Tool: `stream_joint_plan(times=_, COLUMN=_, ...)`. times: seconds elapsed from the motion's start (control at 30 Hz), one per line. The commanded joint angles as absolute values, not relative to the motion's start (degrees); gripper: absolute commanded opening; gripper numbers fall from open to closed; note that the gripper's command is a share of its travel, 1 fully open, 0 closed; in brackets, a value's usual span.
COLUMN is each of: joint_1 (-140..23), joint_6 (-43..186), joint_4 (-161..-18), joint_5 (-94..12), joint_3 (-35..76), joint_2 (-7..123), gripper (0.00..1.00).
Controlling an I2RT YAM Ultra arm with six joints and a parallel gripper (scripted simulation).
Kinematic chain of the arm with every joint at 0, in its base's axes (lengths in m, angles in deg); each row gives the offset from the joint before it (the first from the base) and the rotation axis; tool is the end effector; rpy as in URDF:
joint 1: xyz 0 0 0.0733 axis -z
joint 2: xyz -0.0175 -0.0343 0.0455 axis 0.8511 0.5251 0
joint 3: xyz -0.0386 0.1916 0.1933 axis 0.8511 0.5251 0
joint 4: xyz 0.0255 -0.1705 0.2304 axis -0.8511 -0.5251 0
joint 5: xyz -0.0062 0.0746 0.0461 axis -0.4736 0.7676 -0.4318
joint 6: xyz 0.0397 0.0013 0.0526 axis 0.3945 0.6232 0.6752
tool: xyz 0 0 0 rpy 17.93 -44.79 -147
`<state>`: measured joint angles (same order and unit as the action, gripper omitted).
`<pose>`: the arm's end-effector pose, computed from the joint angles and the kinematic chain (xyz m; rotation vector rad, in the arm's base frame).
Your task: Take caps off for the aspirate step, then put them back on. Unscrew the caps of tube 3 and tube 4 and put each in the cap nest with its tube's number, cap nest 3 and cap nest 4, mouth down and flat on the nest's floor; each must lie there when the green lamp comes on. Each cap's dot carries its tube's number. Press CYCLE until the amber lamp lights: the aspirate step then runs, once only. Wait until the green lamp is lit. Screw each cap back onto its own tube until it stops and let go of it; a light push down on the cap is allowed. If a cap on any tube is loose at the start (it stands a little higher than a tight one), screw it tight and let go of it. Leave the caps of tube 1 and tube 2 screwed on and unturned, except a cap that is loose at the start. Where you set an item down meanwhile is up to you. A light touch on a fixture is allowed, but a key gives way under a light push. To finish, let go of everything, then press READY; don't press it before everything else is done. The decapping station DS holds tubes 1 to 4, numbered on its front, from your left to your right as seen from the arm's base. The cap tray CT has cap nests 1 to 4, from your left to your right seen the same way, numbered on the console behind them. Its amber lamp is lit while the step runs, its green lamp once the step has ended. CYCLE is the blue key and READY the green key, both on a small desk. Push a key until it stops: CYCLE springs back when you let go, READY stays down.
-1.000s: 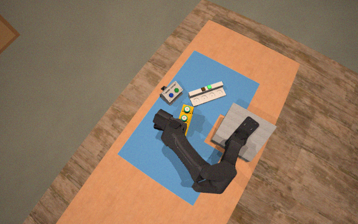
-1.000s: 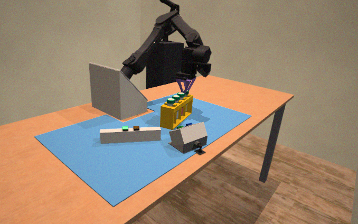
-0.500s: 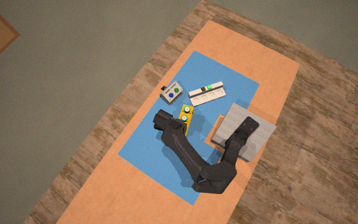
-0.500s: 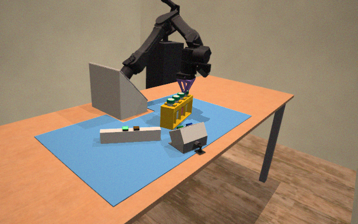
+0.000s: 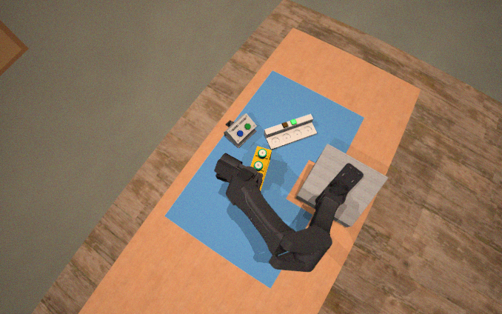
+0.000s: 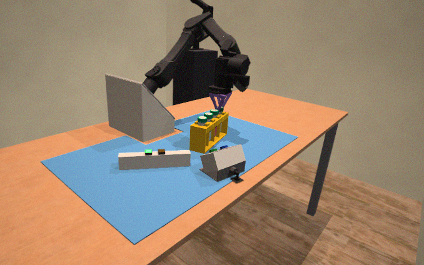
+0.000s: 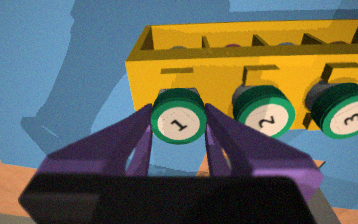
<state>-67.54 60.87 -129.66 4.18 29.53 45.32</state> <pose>0.2842 0.0847 0.1856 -0.5033 2.8266 1.2096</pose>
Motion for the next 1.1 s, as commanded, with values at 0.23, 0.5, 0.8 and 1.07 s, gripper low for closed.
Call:
stream_joint_plan(times=0.23, joint_1=-67.3, joint_6=71.6, joint_4=-129.6, joint_5=4.2, joint_3=29.4, joint_2=45.1, gripper=0.00)
stream_joint_plan(times=0.5, joint_1=-67.3, joint_6=80.8, joint_4=-129.6, joint_5=4.2, joint_3=29.4, joint_2=45.1, gripper=0.00)
stream_joint_plan(times=0.8, joint_1=-67.3, joint_6=85.9, joint_4=-129.6, joint_5=4.2, joint_3=29.4, joint_2=45.1, gripper=0.00)
stream_joint_plan(times=1.07, joint_1=-67.3, joint_6=85.9, joint_4=-129.6, joint_5=4.2, joint_3=29.4, joint_2=45.1, gripper=0.00)
